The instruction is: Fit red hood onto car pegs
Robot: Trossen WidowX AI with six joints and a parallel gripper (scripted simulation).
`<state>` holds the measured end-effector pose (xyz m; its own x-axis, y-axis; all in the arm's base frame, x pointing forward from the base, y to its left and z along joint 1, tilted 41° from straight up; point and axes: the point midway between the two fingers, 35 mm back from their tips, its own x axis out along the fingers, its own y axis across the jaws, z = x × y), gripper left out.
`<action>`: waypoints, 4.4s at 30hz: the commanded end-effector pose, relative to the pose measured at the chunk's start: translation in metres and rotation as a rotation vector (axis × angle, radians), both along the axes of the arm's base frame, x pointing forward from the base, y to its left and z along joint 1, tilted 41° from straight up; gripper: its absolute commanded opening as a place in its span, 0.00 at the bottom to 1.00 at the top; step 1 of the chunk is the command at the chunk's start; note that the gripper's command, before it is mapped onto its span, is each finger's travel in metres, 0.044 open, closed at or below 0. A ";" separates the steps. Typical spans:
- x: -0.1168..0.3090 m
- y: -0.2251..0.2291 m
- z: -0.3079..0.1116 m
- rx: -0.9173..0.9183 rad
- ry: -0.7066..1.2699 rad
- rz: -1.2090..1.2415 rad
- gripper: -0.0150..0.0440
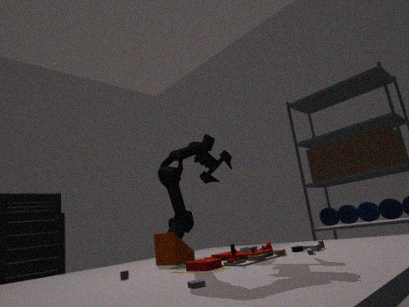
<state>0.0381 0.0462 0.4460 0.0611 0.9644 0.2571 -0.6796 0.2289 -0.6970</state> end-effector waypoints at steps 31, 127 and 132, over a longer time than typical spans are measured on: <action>0.151 0.155 -0.128 -0.802 0.380 -0.635 1.00; 0.246 -0.179 -0.525 -0.278 2.326 -0.776 1.00; 0.246 -0.176 -0.528 -0.277 2.326 -0.775 1.00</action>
<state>0.2834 -0.1319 -0.0801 0.1245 0.6298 -0.7667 0.0575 0.7668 0.6393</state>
